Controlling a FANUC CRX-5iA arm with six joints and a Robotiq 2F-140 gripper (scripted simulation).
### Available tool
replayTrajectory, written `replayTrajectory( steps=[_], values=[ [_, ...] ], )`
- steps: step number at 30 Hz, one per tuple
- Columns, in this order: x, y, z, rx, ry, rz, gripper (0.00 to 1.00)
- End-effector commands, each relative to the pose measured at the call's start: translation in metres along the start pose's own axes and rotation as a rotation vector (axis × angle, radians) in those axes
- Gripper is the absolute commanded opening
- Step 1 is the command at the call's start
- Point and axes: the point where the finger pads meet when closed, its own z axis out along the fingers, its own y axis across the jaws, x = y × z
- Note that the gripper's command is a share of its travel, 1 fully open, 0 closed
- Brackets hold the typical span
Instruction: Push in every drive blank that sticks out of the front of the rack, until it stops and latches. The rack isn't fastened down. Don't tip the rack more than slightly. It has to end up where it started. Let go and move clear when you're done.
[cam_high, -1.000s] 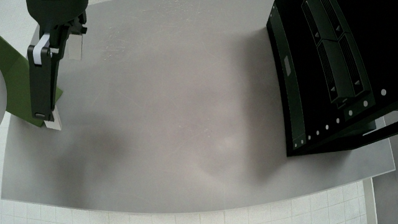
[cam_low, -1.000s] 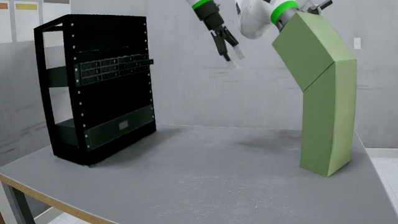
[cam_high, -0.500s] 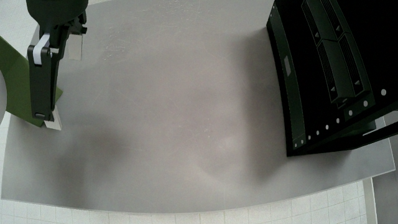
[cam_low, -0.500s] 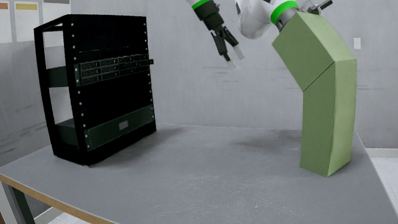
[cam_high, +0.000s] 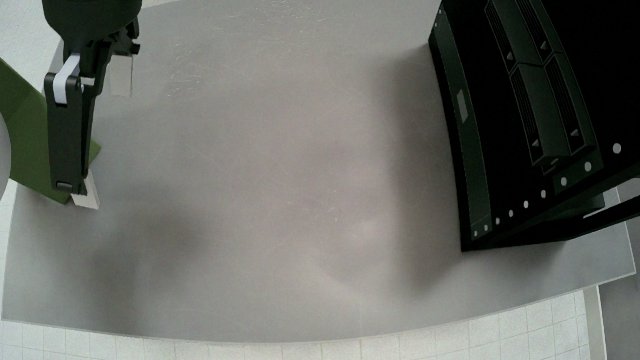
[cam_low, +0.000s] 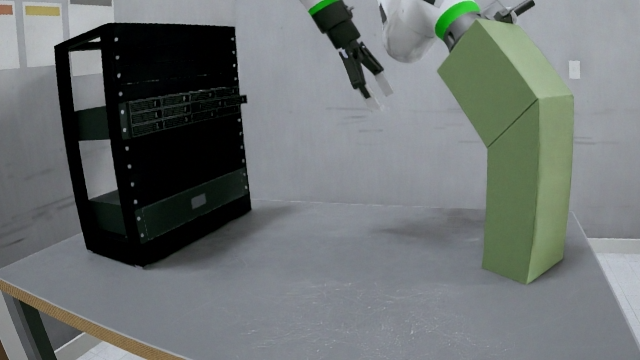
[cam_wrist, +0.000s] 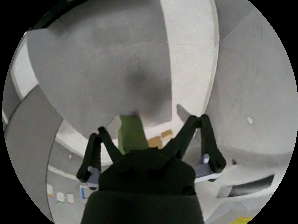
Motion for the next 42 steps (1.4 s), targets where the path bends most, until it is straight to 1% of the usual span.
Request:
replayTrajectory(
  steps=[1, 15, 26, 33, 41, 42],
  values=[
    [0.0, 0.0, 0.0, 0.0, 0.001, 0.0, 1.0],
    [0.0, -0.001, 0.0, 0.002, 0.0, 0.0, 1.0],
    [0.0, -0.012, 0.002, 0.026, -0.004, 0.0, 1.0],
    [-0.001, -0.033, 0.007, 0.075, -0.011, 0.002, 1.0],
    [-0.002, -0.076, 0.013, 0.172, -0.027, 0.01, 1.0],
    [-0.002, -0.076, 0.013, 0.172, -0.027, 0.01, 1.0]
  ],
)
